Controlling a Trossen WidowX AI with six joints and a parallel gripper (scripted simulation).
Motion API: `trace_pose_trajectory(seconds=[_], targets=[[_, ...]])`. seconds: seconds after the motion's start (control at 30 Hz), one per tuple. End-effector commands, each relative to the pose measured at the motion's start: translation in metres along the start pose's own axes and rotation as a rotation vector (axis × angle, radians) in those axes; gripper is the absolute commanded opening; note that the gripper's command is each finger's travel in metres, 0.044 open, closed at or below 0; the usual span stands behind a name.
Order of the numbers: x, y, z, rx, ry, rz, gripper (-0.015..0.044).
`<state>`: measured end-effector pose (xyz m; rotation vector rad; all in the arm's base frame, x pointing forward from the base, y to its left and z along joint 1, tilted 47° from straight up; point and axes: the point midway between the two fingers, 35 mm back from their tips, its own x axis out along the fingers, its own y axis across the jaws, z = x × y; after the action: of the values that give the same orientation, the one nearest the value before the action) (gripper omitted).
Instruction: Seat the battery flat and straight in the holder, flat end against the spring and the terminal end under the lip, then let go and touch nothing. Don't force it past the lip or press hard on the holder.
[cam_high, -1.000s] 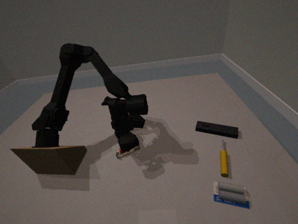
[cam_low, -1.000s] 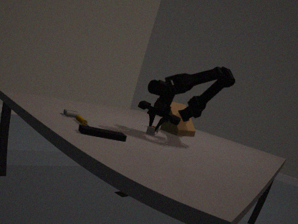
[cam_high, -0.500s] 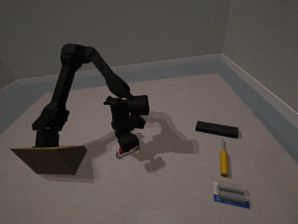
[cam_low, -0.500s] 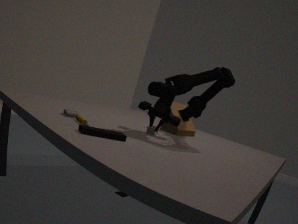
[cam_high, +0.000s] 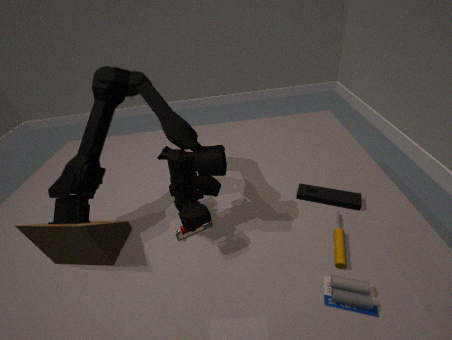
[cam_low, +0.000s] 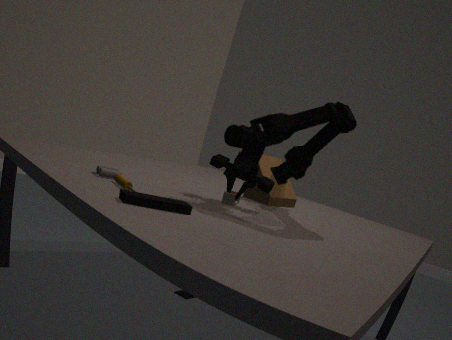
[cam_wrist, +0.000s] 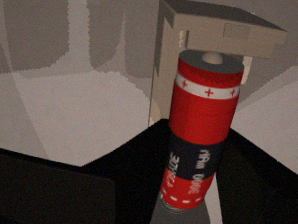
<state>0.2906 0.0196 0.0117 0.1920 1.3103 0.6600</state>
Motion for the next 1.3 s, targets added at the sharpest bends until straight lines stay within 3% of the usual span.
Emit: trace_pose_trajectory(seconds=[0.0,0.83,0.97,1.27], targets=[[0.001,0.001,0.001,0.006,0.01,0.002,0.0072],[-0.003,0.001,0.011,0.004,-0.005,-0.004,0.0072],[-0.003,0.001,0.011,0.004,-0.005,-0.004,0.0174],[-0.016,-0.002,0.009,0.004,-0.005,-0.005,0.0174]])
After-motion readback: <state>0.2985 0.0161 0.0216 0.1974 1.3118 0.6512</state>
